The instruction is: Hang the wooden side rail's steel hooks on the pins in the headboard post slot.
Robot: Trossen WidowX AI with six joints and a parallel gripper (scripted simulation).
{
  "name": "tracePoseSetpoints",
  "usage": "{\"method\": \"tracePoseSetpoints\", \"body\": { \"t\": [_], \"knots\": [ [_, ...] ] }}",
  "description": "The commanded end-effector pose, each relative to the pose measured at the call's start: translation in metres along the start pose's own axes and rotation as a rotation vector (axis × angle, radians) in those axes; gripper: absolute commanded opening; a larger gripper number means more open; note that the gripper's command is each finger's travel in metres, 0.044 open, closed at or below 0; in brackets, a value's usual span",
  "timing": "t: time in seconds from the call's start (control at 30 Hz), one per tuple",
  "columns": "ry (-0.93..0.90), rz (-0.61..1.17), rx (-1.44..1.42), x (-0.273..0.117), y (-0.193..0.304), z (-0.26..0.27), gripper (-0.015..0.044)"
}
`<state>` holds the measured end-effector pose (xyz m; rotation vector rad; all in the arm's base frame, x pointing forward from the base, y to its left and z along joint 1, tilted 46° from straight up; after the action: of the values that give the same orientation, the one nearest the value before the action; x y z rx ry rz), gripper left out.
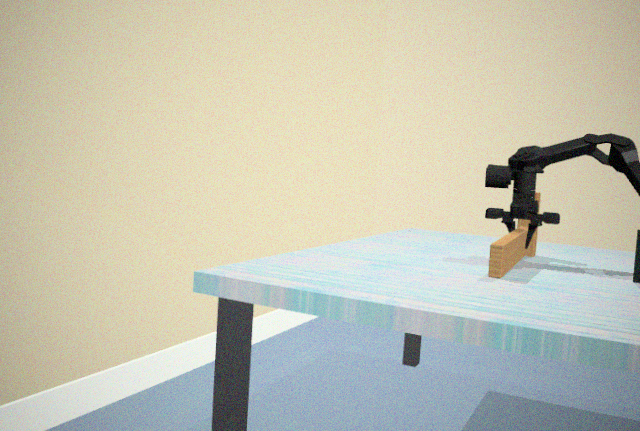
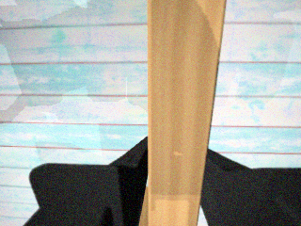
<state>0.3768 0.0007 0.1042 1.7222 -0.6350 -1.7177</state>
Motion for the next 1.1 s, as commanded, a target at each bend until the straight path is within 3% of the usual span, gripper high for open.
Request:
{"method": "tracePoseSetpoints", "body": {
  "t": [0.0, 0.27, 0.43, 0.53, 1.07],
  "knots": [
    [0.0, 0.0, 0.0, 0.0, 0.0, 0.0, 0.0105],
    [0.0, 0.0, 0.0, 0.0, 0.0, 0.0, 0.0315],
    [0.004, 0.004, 0.005, -0.024, -0.001, 0.0, 0.044],
    [0.007, 0.008, 0.007, -0.04, -0.001, 0.001, 0.044],
    [0.011, 0.009, 0.003, -0.041, -0.028, 0.0, 0.044]
  ]
}}
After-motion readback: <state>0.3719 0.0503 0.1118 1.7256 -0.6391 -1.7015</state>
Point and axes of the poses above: the point midway between the two fingers, 35 mm back from their tips, its own x axis out along the fingers, its own z axis across the jaws, y = z × x, the point moved 5 cm from there along -x, back along the fingers
